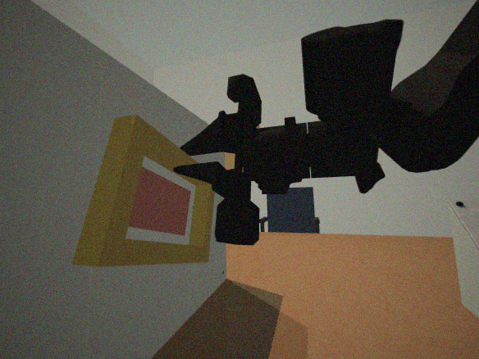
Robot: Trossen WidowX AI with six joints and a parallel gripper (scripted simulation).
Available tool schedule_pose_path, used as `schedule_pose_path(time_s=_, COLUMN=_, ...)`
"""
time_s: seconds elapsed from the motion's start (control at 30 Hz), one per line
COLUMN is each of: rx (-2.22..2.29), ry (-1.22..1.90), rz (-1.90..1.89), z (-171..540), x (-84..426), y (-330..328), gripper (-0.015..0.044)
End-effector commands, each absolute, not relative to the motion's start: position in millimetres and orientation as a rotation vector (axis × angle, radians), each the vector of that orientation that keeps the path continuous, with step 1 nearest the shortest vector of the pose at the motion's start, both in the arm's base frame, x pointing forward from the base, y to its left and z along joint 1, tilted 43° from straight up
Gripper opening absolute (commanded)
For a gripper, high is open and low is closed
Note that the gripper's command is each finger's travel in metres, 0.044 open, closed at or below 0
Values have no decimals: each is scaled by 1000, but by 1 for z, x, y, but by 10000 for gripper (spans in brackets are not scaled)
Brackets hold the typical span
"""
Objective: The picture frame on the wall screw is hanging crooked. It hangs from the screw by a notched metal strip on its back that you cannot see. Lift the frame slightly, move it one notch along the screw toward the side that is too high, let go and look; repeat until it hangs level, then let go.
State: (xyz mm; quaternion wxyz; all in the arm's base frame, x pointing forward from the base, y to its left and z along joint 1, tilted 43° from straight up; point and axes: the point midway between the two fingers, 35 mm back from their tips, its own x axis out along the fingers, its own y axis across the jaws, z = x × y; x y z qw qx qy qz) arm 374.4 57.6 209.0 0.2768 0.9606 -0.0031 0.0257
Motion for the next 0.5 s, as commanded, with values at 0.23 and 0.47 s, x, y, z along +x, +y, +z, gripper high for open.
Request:
schedule_pose_path(time_s=0.23, rx=2501, ry=-12, rz=69, z=209, x=374, y=58, gripper=0)
schedule_pose_path(time_s=0.47, rx=2470, ry=-14, rz=68, z=209, x=374, y=58, gripper=0)
